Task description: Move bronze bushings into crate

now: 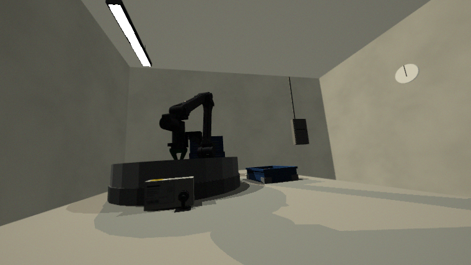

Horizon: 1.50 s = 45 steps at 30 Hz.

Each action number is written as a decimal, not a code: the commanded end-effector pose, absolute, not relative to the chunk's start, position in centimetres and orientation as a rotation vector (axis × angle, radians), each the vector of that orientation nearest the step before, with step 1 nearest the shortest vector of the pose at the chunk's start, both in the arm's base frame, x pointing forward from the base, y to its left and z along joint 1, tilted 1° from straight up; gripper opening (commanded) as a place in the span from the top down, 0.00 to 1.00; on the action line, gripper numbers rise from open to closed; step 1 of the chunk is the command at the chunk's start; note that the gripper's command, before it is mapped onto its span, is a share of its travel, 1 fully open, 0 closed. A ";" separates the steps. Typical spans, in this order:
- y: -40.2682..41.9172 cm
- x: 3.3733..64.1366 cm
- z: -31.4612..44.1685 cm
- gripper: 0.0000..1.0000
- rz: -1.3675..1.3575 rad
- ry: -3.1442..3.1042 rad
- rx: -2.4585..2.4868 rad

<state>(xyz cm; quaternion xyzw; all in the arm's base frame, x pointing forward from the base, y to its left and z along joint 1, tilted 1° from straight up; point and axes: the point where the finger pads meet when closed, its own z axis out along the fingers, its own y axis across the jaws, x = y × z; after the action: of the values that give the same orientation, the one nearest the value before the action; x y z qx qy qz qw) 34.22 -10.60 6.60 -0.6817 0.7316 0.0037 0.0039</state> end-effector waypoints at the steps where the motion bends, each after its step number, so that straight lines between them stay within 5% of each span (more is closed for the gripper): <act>1: -10.9 35.4 8.0 1.00 -0.049 2.282 -2.121; 45: -11.4 35.8 17.2 1.00 -0.069 2.276 -2.115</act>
<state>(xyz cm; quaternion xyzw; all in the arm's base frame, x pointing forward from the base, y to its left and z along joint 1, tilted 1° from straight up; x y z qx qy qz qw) 34.24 -10.63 14.47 -0.6817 0.7316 0.0020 0.0043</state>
